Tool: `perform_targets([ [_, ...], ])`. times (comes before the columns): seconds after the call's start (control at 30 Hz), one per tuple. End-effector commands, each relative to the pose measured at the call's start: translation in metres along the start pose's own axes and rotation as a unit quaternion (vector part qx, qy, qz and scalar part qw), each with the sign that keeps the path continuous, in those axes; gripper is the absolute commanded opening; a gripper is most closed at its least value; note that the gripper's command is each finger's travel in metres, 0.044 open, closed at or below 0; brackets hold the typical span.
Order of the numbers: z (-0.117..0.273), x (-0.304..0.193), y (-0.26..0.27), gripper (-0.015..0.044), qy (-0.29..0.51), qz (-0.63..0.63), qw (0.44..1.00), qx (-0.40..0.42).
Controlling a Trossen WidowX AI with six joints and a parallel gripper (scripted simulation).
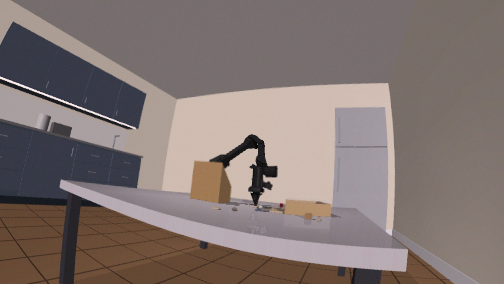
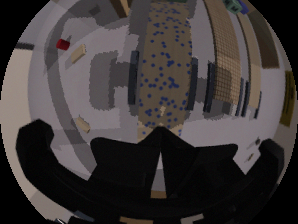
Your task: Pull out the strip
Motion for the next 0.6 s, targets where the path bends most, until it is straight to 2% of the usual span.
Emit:
perform_targets([
  [0.0, -0.004, -0.013, -0.001, 0.0000, 0.012, -0.004, 1.000, 0.001],
  [0.57, -0.004, -0.038, -0.004, 0.0000, 0.013, -0.004, 1.000, 0.001],
])
Point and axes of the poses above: the point midway between the two fingers, 35 mm back from their tips, its own z axis back along the fingers, its own y axis across the jaws, x = y × z, the point moved 6 cm from there along z, back along the fingers, and after that the axes turned 6 degrees about -z, right-handed, at the moved point
